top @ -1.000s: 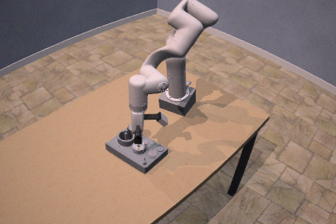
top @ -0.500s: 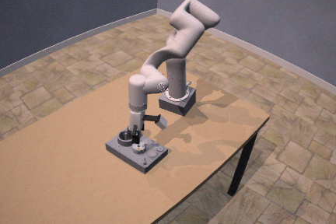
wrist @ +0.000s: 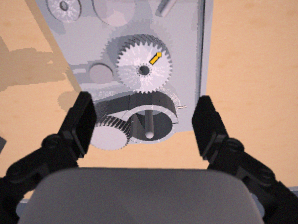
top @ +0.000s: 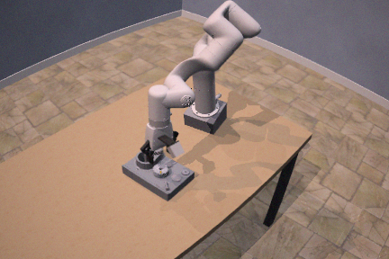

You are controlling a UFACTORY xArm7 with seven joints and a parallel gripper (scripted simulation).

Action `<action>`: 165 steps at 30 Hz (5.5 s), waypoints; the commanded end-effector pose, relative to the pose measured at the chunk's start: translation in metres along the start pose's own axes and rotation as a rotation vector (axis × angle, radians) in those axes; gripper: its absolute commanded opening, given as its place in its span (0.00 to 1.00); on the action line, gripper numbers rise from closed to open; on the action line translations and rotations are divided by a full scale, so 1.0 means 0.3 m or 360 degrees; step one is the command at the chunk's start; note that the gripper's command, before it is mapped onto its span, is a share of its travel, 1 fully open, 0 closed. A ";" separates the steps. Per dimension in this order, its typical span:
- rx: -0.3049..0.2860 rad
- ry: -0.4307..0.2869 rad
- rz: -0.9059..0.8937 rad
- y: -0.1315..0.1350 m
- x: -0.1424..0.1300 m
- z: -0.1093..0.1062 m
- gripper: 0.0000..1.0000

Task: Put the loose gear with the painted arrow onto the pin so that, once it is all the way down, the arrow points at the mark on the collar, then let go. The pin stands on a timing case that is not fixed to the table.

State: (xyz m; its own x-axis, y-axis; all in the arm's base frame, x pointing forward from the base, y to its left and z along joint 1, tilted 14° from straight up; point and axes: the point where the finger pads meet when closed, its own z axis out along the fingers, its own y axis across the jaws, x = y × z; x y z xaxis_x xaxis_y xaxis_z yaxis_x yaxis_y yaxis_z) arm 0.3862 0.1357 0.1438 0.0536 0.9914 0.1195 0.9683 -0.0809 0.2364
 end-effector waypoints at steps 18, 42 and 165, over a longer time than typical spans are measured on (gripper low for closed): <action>0.0011 -0.0061 0.0635 0.003 0.001 -0.003 0.93; 0.0011 -0.0061 0.0638 0.003 0.001 -0.002 0.93; 0.0009 -0.0062 0.0672 -0.001 0.001 0.138 0.93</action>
State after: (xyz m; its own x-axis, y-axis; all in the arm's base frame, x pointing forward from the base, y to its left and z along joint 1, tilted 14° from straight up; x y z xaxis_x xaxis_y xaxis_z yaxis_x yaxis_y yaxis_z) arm 0.3949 0.1401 0.1035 0.4552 0.8748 0.1658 0.8612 -0.4799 0.1674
